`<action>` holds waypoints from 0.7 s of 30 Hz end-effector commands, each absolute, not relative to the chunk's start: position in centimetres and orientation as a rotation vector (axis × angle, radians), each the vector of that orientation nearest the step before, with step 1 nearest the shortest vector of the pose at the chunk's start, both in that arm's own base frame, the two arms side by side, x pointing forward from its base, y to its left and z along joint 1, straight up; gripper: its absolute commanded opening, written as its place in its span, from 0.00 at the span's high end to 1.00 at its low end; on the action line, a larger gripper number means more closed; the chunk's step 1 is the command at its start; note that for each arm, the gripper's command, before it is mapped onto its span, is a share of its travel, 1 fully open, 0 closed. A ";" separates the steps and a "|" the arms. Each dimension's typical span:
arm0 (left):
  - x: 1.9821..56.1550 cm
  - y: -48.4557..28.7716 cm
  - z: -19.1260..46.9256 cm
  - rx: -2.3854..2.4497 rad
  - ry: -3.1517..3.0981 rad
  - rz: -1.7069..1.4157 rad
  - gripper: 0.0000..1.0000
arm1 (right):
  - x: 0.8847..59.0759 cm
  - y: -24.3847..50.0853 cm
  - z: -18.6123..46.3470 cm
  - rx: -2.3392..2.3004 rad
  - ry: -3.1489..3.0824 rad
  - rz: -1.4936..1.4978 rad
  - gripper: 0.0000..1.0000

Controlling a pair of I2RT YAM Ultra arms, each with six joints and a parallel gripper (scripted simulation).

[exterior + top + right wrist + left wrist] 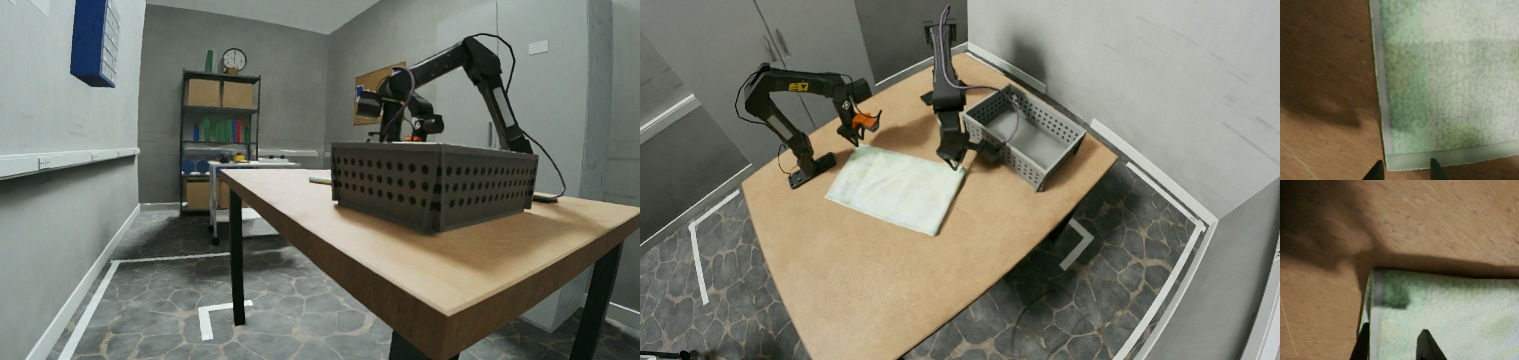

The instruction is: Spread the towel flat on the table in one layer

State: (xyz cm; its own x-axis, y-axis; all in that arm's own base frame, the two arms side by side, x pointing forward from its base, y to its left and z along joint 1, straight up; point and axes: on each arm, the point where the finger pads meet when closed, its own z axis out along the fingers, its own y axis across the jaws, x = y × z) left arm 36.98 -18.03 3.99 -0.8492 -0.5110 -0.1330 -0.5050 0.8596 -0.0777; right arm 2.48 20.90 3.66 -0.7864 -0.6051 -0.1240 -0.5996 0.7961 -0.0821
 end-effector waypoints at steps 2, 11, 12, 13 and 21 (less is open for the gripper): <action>37.0 -17.7 2.5 -0.791 2.885 -0.026 0.66 | 2.5 21.2 2.5 -0.962 2.823 -0.065 0.66; 37.0 -17.6 0.1 -0.790 2.885 -0.027 0.66 | 2.5 21.2 0.5 -0.965 2.819 -0.053 0.66; 36.8 -18.1 0.4 -0.787 2.882 -0.035 0.66 | 2.5 21.2 0.6 -0.963 2.817 -0.038 0.66; 36.8 -18.1 0.4 -0.784 2.882 -0.034 0.66 | 2.5 21.2 0.6 -0.963 2.817 -0.038 0.66; 36.7 -17.8 -0.4 -0.790 2.885 -0.027 0.66 | 2.5 21.0 0.1 -0.964 2.818 -0.048 0.66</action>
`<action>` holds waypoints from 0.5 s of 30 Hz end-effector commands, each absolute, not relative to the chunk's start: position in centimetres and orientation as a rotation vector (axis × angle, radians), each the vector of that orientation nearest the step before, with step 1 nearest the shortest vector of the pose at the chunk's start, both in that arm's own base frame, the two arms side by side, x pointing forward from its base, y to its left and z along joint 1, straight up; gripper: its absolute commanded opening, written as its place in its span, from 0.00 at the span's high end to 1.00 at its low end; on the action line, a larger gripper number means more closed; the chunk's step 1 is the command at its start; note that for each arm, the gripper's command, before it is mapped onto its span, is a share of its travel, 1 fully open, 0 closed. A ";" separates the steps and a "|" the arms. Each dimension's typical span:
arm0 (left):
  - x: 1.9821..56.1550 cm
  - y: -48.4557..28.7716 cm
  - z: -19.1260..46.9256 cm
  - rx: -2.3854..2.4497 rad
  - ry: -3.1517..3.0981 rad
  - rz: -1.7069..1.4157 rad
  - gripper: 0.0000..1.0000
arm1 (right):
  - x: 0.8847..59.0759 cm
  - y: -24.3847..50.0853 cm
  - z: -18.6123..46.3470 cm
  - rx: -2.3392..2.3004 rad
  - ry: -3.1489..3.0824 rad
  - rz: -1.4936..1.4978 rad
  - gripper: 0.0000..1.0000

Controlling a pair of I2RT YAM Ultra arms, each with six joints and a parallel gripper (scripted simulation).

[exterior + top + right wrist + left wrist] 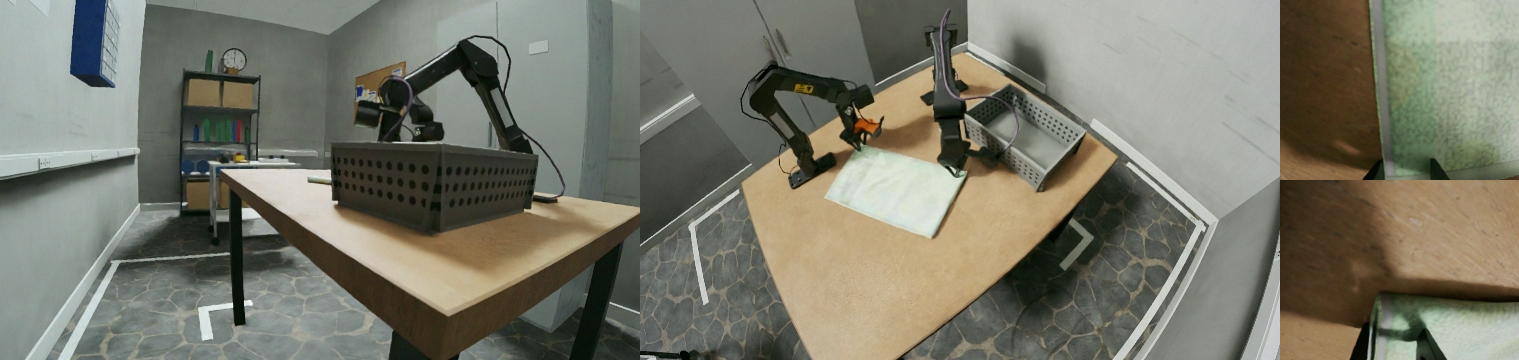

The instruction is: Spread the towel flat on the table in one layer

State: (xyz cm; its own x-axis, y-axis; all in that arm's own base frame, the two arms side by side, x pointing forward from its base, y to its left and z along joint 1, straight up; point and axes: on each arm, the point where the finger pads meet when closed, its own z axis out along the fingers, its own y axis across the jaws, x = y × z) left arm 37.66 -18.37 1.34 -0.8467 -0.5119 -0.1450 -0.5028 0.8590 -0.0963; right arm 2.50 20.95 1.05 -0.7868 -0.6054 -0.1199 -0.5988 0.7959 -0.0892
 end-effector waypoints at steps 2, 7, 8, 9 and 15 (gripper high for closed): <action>36.7 -17.8 -0.4 -0.790 2.885 -0.027 0.66 | 2.5 20.9 0.1 -0.964 2.818 -0.048 0.66; 36.5 -17.7 -0.4 -0.791 2.892 -0.018 0.66 | 2.5 20.9 0.1 -0.964 2.818 -0.048 0.66; 36.5 -17.7 -0.4 -0.791 2.892 -0.018 0.73 | 2.5 20.9 0.1 -0.964 2.818 -0.048 0.66; 36.5 -17.7 -0.4 -0.791 2.894 -0.015 0.73 | 2.5 20.9 0.1 -0.964 2.818 -0.048 0.66; 36.1 -17.9 -0.5 -0.789 2.905 -0.001 0.81 | 2.6 20.9 0.1 -0.961 2.819 -0.048 0.76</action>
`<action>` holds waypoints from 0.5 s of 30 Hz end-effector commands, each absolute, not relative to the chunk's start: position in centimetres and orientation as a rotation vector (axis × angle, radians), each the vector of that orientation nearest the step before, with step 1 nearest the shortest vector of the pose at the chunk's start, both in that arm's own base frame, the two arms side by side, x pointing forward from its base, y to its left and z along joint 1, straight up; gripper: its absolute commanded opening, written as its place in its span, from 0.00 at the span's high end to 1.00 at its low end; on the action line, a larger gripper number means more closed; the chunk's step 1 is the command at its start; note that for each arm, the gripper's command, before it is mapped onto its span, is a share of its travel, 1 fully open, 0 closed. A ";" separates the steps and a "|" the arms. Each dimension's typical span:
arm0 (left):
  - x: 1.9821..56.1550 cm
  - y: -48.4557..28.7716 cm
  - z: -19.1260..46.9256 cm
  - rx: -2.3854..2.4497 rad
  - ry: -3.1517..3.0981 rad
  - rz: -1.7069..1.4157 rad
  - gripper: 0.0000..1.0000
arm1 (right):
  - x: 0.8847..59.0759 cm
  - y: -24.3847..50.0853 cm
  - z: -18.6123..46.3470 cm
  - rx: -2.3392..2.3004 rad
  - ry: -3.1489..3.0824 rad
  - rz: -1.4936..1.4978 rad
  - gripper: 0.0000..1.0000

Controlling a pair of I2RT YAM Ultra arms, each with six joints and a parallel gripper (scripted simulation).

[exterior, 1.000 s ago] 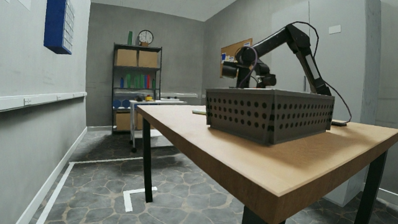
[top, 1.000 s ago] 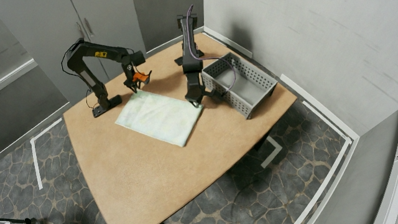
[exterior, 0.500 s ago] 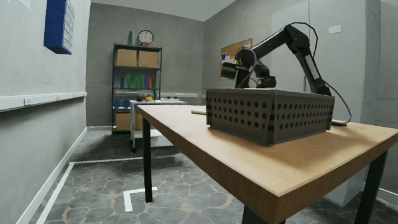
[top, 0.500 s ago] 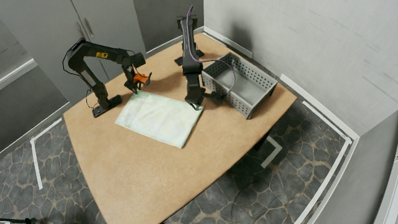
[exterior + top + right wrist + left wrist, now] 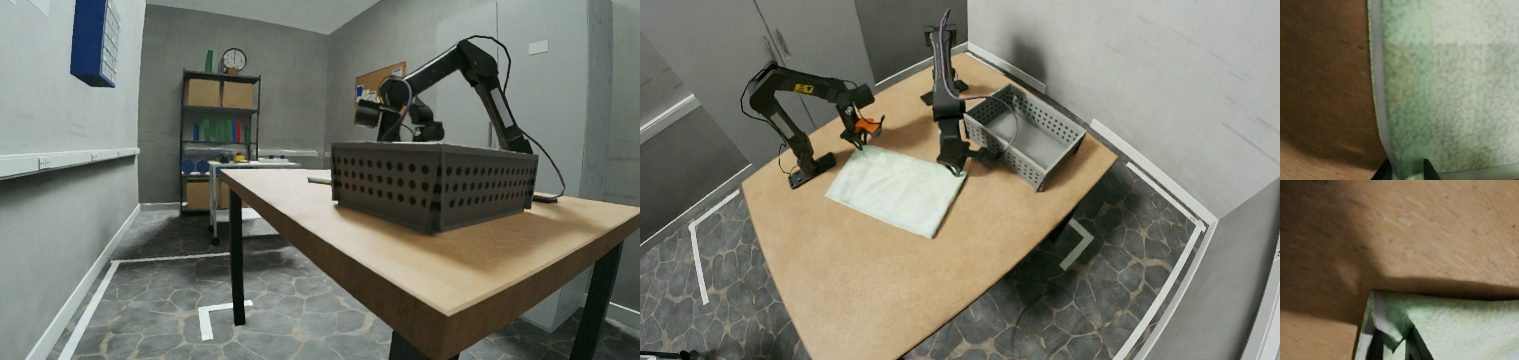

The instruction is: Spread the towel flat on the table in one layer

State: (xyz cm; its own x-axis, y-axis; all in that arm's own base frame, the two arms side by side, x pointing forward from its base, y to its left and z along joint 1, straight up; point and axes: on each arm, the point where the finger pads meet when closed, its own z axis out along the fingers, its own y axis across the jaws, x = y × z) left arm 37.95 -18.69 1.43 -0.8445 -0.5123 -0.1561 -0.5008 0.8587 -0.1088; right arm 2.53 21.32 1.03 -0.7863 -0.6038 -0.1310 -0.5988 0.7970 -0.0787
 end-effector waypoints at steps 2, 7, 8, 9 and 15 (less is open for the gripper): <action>36.5 -18.1 -0.4 -0.791 2.902 -0.005 0.89 | 3.1 21.1 0.5 -0.946 2.824 -0.018 0.85; 38.0 -19.0 0.7 -0.787 2.873 -0.046 0.99 | 3.7 20.7 0.2 -0.950 2.830 -0.035 1.00; 38.0 -19.0 0.7 -0.788 2.873 -0.045 0.99 | 3.7 20.7 0.2 -0.949 2.828 -0.036 1.00; 38.0 -19.0 0.7 -0.787 2.874 -0.046 0.99 | 3.7 20.6 0.2 -0.949 2.826 -0.038 1.00; 36.7 -17.2 -0.2 -0.799 2.905 0.015 1.00 | 2.9 21.0 0.0 -0.965 2.840 -0.046 1.00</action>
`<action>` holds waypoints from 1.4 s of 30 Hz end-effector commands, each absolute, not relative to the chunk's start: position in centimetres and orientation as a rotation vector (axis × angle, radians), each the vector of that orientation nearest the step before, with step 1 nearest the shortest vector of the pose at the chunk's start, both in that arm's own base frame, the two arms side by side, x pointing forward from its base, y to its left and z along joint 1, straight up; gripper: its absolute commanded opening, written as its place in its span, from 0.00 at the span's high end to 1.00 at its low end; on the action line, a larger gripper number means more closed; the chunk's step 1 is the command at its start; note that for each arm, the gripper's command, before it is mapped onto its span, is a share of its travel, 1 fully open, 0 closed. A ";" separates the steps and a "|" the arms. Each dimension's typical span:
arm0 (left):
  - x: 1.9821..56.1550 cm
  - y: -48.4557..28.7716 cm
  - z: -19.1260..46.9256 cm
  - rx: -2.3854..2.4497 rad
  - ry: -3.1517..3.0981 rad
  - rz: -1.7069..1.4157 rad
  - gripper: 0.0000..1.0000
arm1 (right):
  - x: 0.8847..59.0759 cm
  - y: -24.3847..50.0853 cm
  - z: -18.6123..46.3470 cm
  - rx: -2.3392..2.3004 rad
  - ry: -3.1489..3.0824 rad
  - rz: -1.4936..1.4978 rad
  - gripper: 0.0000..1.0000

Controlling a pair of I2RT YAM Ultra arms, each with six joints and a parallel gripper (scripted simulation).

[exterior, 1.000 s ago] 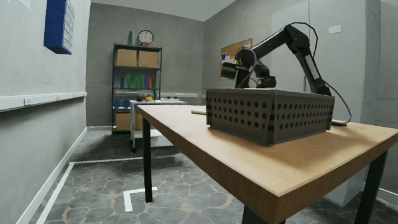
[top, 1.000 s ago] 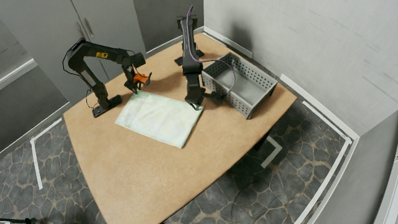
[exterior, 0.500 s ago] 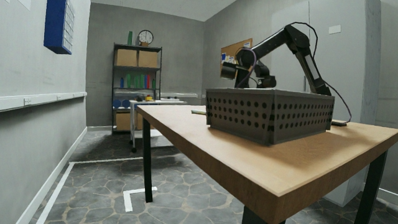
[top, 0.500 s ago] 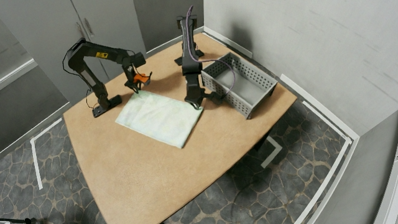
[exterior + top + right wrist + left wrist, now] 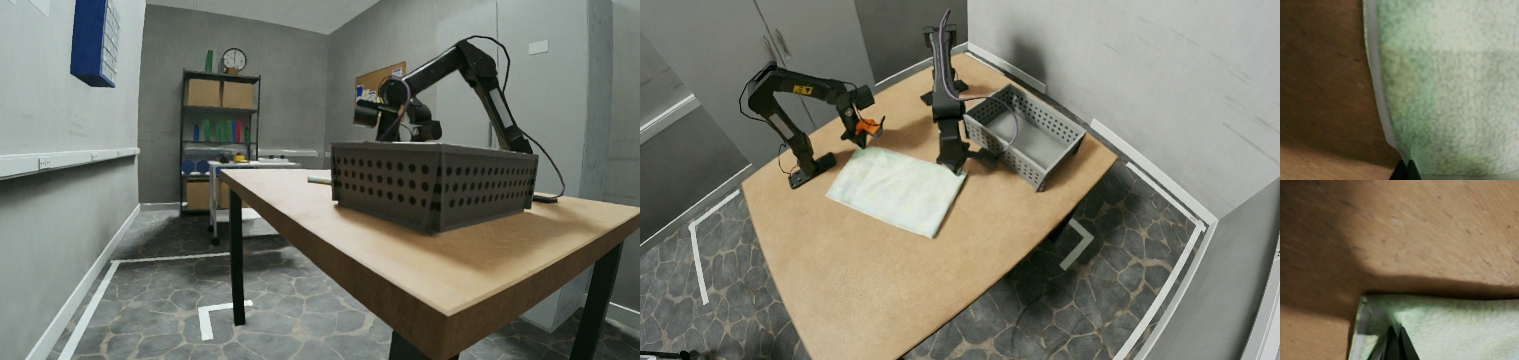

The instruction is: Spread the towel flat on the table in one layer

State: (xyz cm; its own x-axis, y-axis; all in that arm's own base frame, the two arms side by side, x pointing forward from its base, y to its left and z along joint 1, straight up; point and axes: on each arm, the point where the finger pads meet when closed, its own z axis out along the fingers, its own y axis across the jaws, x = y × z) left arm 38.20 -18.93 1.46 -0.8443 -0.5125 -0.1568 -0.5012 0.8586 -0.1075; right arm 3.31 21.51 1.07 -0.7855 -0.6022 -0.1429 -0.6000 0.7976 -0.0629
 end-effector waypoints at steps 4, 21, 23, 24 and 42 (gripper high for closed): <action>36.4 -17.8 -0.1 -0.792 2.907 0.023 1.00 | 3.1 21.1 0.2 -0.957 2.844 -0.014 1.00; 37.2 -18.2 4.6 -0.784 2.879 0.001 1.00 | 3.9 22.9 4.1 -0.938 2.830 0.054 1.00; 37.2 -18.2 4.6 -0.784 2.879 0.001 1.00 | 3.6 22.6 3.3 -0.953 2.838 0.026 1.00; 37.0 -18.0 4.5 -0.788 2.882 -0.011 1.00 | 3.6 22.6 3.3 -0.953 2.838 0.026 1.00; 38.2 -19.8 5.2 -0.663 2.881 -0.007 1.00 | 4.8 20.4 4.9 -1.009 2.798 0.029 1.00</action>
